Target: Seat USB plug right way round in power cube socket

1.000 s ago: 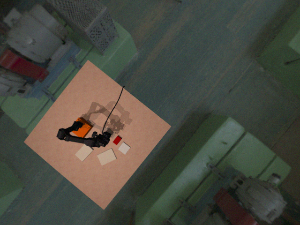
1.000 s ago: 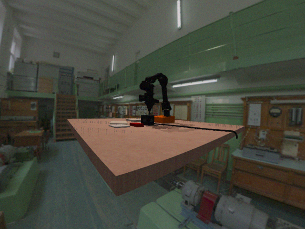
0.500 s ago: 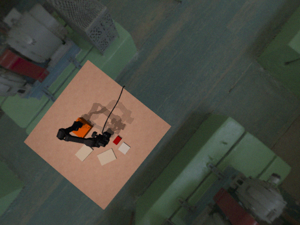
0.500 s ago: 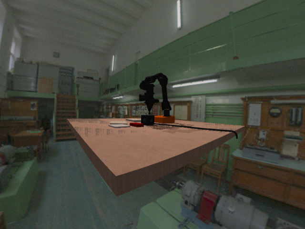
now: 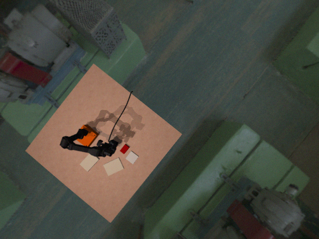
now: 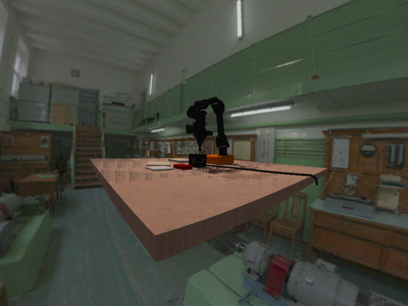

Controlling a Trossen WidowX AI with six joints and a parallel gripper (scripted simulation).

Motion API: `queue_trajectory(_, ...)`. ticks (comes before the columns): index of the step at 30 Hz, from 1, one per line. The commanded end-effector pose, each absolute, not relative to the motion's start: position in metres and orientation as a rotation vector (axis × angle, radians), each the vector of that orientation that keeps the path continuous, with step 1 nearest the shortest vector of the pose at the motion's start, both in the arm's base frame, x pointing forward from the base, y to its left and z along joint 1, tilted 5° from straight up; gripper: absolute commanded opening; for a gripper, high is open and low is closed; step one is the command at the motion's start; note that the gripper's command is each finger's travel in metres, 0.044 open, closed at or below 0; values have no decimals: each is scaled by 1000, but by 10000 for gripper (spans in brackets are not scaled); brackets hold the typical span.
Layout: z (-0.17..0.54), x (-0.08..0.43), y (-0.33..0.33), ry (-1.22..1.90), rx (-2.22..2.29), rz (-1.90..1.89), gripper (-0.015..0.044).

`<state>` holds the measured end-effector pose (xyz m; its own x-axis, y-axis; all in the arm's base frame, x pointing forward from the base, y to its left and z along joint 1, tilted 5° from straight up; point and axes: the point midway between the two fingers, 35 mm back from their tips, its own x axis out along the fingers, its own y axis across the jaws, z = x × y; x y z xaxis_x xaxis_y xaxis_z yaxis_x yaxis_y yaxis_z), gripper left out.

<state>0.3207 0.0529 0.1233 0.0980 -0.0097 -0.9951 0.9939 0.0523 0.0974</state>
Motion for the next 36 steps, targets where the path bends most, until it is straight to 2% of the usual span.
queue_trajectory(1, 128, 321, 53, 1149, 1210, -1102, 0)
queue_trajectory(25, 140, 320, 53, 1152, 1206, -1100, 0)
queue_trajectory(36, 138, 319, 53, 1249, 1013, -929, 0)
